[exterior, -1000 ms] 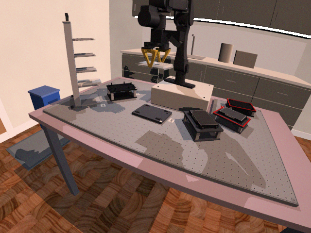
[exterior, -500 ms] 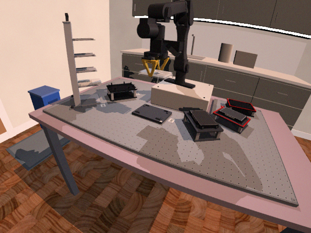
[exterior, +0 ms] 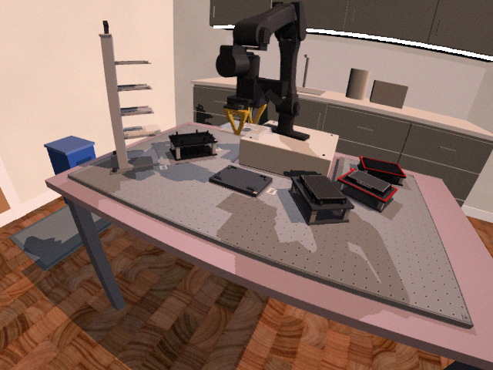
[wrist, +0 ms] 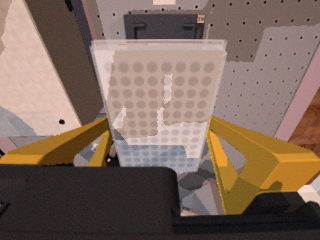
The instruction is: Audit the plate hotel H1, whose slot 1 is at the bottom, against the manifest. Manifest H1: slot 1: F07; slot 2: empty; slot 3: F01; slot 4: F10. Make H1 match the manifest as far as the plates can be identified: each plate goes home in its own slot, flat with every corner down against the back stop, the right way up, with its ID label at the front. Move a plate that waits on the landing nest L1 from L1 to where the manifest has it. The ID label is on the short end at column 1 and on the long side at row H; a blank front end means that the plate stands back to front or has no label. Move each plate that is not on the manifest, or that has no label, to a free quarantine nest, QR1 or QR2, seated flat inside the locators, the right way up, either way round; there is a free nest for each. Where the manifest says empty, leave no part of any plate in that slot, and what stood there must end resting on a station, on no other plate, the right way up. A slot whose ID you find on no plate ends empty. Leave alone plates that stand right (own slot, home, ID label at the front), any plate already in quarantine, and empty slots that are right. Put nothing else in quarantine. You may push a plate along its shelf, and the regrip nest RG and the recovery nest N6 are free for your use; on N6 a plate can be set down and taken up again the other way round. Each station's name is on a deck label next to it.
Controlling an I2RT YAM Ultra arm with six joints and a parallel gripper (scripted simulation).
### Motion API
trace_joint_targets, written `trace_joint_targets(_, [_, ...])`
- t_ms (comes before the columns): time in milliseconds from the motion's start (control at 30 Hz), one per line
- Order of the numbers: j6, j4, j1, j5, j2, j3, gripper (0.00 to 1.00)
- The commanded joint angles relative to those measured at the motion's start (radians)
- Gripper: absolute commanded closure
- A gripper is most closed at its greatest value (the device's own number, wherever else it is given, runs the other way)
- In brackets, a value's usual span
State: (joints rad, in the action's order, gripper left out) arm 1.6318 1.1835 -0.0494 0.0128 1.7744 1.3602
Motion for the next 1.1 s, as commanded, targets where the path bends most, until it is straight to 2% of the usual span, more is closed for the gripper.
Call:
trace_joint_targets(0, [0.003, -0.041, 0.001, 0.001, -0.004, -0.004, 0.14])
trace_joint_targets(533, [0.001, -0.195, -0.001, 0.001, 0.039, -0.115, 0.14])
trace_joint_targets(600, [0.001, -0.195, -0.001, 0.001, 0.039, -0.115, 0.14])
trace_joint_targets(1067, [-0.001, -0.333, -0.002, 0.001, 0.094, -0.197, 0.14])
